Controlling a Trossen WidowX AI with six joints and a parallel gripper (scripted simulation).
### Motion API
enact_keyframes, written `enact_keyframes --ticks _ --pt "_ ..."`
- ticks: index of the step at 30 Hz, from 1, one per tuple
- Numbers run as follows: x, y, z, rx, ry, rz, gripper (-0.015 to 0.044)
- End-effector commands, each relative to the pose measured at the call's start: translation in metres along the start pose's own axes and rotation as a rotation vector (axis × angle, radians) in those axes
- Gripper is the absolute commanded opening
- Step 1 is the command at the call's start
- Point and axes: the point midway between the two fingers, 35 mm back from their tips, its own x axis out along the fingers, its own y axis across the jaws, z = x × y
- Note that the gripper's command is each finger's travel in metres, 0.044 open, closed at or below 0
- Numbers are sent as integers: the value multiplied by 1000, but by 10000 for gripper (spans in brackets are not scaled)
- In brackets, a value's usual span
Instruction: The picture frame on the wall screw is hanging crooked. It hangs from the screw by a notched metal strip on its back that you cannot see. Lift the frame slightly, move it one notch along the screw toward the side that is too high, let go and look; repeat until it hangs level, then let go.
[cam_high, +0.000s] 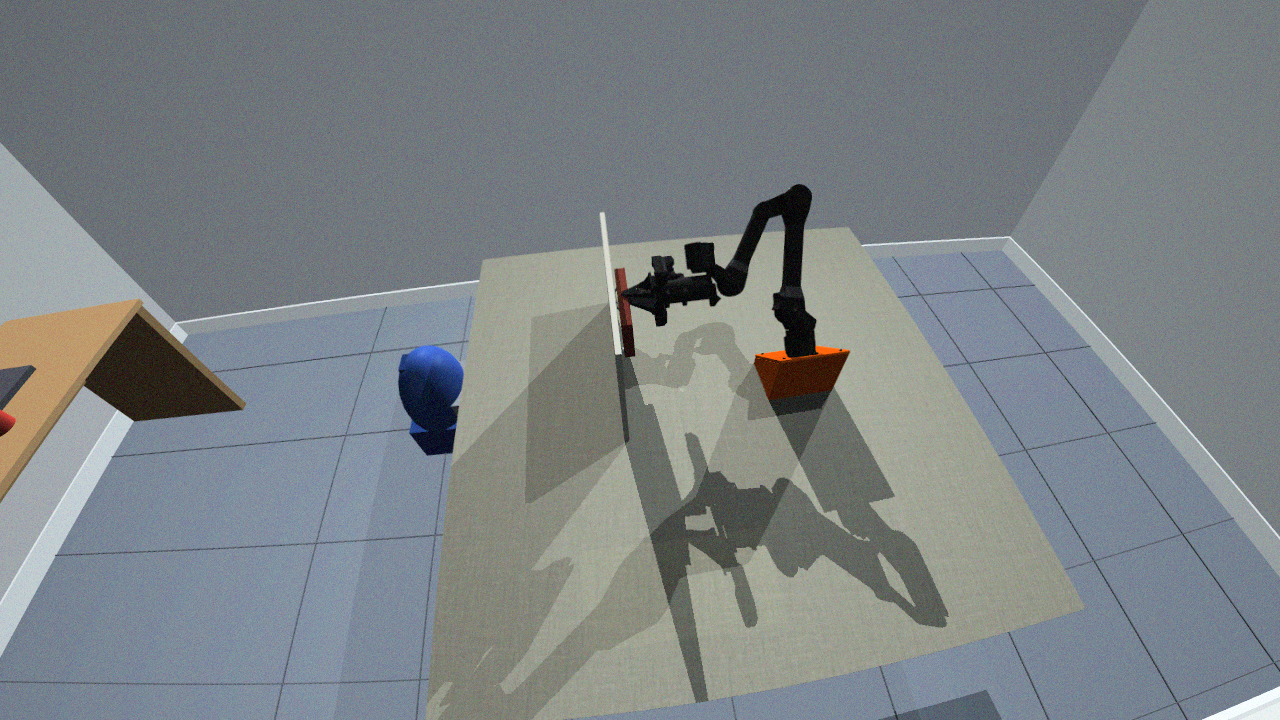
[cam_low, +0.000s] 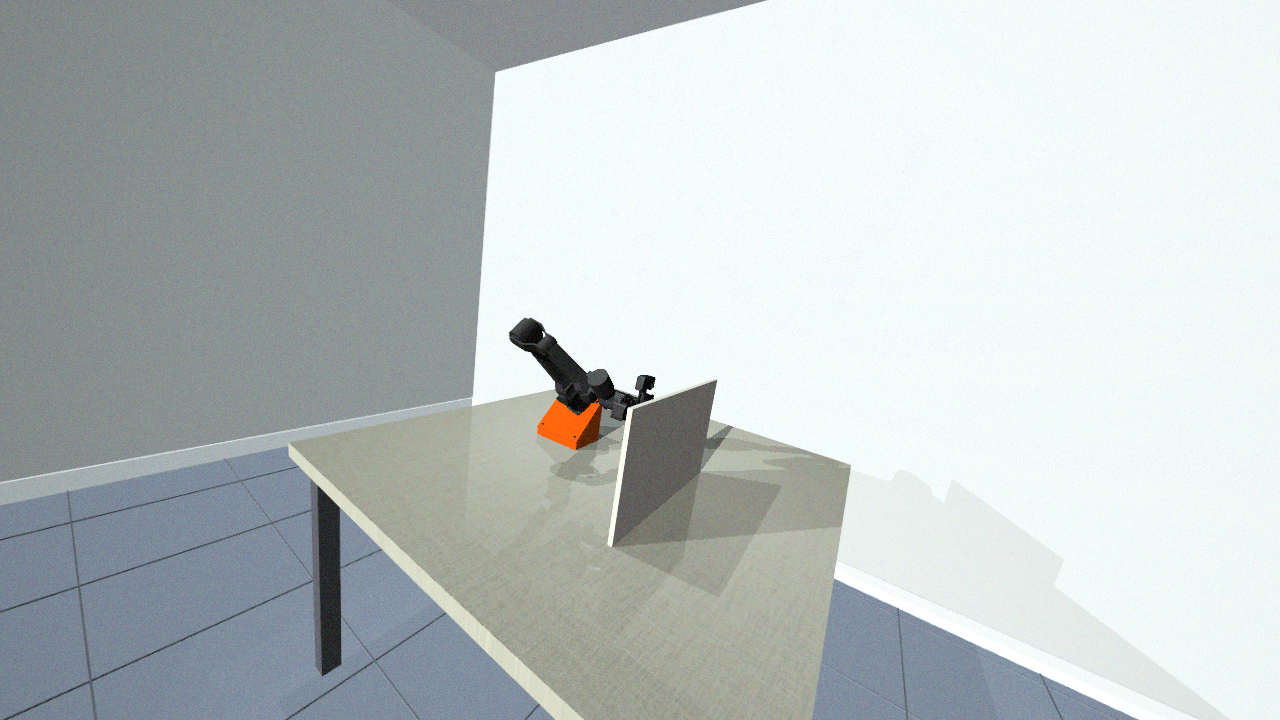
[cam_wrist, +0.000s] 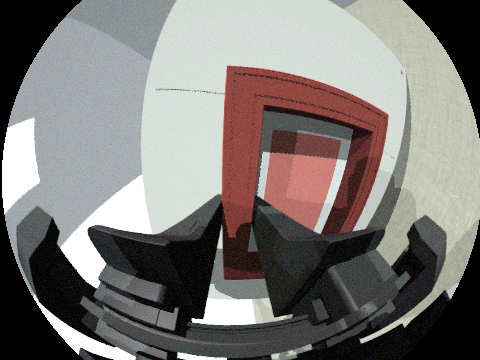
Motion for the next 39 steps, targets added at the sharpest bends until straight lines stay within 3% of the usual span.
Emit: enact_keyframes --ticks 1,39 --pt "0 6 2 -3 -4 26 0" --pt "0 8 10 -4 -4 26 0"
